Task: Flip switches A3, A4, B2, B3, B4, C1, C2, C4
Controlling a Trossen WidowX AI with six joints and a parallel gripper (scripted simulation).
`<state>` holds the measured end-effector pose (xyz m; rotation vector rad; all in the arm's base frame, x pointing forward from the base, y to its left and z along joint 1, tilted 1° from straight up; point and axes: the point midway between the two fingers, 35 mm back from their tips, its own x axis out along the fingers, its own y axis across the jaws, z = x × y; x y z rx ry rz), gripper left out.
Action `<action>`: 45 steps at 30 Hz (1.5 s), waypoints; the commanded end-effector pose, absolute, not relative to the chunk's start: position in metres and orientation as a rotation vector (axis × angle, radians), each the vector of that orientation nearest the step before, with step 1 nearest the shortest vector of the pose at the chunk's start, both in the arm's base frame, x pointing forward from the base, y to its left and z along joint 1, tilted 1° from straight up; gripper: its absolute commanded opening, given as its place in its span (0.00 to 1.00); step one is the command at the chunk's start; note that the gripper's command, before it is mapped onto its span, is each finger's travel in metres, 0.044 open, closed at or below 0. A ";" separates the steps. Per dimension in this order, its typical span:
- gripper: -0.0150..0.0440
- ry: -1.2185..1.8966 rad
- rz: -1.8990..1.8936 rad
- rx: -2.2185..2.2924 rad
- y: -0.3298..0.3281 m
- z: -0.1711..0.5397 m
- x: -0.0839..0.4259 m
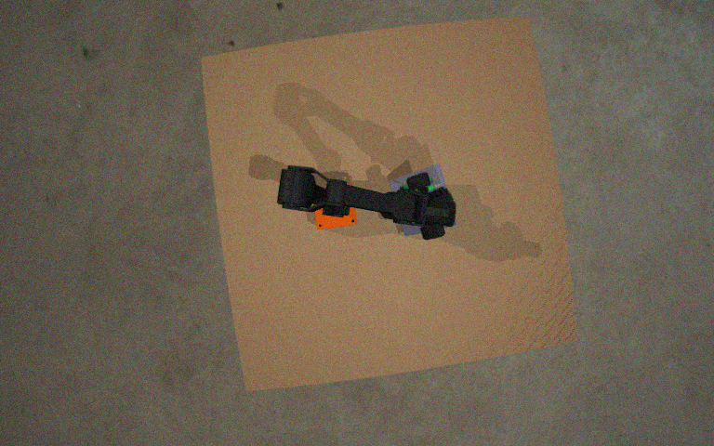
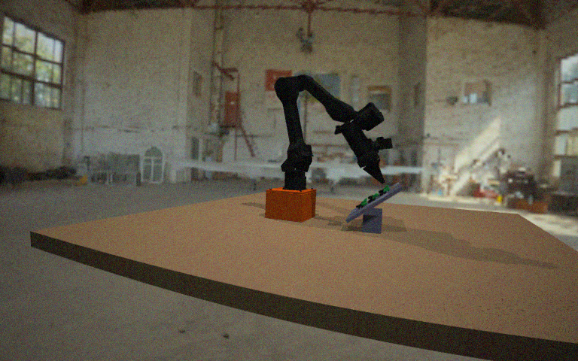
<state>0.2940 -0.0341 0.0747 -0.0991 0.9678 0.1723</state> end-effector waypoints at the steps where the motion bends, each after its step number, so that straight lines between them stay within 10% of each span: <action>1: 0.25 0.978 0.171 -0.097 -0.033 0.068 0.296; 45: 0.25 0.977 0.171 -0.096 -0.032 0.060 0.302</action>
